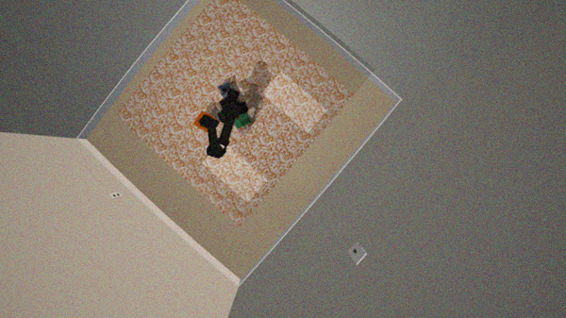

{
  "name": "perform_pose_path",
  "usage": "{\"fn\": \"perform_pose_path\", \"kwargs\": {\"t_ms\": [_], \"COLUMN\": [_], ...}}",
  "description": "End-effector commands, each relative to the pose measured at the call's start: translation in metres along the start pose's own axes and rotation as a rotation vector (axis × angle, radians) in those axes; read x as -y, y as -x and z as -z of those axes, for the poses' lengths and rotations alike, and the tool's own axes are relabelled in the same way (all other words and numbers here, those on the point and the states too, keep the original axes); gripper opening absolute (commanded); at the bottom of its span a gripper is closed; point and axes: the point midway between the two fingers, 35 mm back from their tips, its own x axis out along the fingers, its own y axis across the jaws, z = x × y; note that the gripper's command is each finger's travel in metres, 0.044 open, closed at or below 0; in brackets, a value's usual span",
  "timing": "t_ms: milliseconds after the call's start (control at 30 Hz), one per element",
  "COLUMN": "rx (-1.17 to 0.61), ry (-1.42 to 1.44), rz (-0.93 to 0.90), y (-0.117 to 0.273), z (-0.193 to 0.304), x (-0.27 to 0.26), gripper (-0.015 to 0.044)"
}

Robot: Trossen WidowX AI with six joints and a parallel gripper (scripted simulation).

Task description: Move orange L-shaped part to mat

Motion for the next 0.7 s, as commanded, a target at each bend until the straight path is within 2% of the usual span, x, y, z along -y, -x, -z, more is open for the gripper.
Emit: {"fn": "perform_pose_path", "kwargs": {"t_ms": [0,667], "rx": [-0.003,-0.004], "ry": [0.003,0.002], "rz": [0.005,0.006], "y": [-0.007,-0.037], "z": [0.001,0.001], "x": [0.000,0.001], "gripper": [0.0000,0.0000]}}
